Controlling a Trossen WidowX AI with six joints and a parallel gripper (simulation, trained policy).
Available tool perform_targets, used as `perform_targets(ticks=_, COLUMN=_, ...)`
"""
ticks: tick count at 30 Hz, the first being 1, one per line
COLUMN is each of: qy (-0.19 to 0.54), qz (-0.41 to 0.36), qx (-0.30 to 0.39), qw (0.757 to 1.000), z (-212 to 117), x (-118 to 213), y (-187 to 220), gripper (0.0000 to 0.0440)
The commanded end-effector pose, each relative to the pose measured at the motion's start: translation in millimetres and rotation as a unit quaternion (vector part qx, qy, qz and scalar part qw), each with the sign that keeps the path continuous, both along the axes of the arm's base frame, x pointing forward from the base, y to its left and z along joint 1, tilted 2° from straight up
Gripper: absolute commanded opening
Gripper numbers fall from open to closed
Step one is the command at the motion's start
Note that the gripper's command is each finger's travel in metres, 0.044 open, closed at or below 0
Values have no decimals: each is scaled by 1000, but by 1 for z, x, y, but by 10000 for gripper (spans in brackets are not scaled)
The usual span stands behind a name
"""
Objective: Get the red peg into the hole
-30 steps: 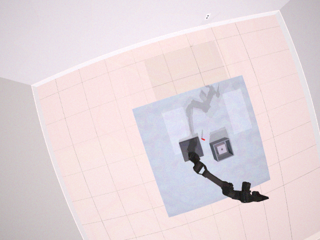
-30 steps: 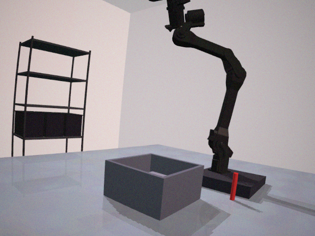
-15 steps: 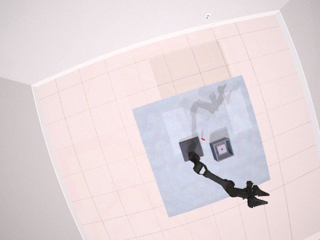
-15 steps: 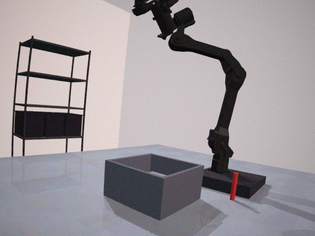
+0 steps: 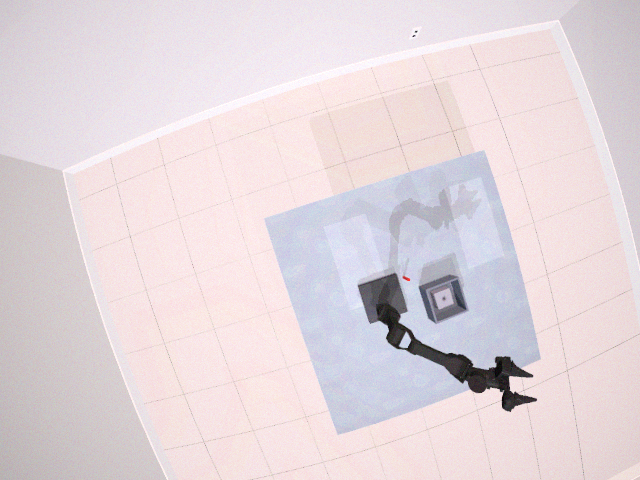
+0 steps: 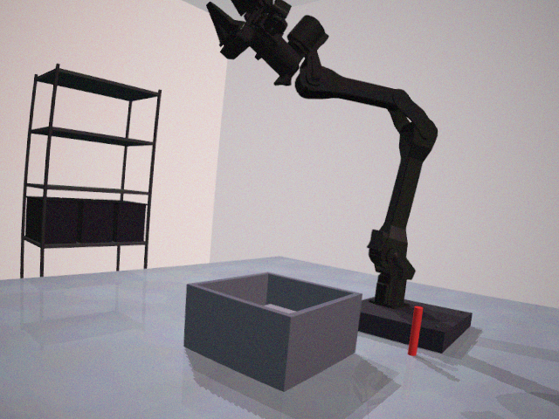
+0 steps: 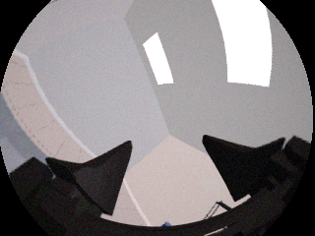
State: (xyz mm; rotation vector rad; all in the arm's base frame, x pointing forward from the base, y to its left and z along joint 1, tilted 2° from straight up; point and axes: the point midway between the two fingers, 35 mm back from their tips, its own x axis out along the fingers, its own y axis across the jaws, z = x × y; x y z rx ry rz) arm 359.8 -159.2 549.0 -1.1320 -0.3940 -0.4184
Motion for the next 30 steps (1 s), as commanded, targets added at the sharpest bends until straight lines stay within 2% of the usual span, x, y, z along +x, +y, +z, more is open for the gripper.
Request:
perform_targets(ticks=1, qy=24, qz=7, qx=43, qw=999, z=-17, x=9, y=-2, gripper=440)
perform_targets(ticks=8, qy=86, qz=21, qx=145, qw=985, z=-59, x=27, y=-1, gripper=440)
perform_targets(ticks=15, qy=149, qz=29, qx=244, qw=958, z=-104, x=40, y=6, gripper=440)
perform_targets(ticks=22, qy=211, qz=29, qx=338, qw=917, z=-151, x=48, y=21, gripper=440)
perform_targets(ticks=30, qy=280, qz=21, qx=437, qw=854, z=-203, x=47, y=49, gripper=440)
